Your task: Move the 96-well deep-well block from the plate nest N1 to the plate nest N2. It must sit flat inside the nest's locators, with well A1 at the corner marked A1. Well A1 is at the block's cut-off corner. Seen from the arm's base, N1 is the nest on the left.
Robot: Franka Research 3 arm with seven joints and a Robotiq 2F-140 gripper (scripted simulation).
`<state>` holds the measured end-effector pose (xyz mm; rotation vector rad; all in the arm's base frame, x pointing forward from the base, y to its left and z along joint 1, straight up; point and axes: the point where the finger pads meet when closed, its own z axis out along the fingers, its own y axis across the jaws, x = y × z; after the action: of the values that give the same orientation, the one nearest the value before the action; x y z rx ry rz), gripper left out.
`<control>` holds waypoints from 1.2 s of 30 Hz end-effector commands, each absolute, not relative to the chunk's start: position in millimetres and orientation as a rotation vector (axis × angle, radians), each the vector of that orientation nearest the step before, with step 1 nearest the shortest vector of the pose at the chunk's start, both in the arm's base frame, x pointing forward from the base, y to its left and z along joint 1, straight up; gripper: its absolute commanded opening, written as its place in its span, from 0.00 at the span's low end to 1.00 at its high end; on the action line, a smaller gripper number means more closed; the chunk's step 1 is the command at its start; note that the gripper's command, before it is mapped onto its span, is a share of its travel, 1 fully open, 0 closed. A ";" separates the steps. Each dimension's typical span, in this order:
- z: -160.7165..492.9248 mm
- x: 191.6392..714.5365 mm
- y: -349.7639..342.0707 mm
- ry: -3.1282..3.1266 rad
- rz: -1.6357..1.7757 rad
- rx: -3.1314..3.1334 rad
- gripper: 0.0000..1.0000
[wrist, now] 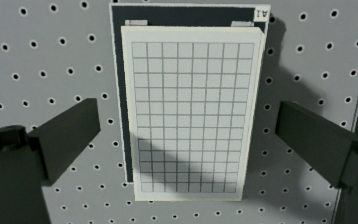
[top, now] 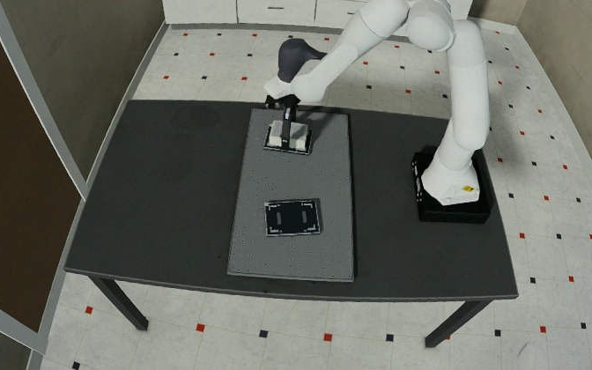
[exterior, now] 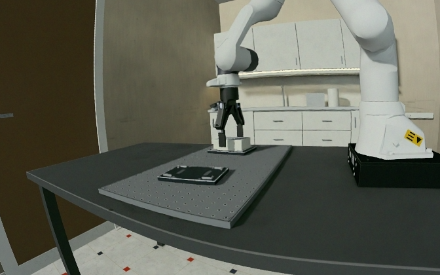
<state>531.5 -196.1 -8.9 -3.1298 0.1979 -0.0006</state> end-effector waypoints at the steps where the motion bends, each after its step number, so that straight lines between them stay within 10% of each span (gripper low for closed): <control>1: -9.2 531.3 -197.7 0.191 -0.002 -3.132 1.00; 36: 49.5 531.2 -197.9 0.191 -0.002 -3.132 1.00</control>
<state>533.7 -199.3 42.9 -3.1362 0.1987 -0.0156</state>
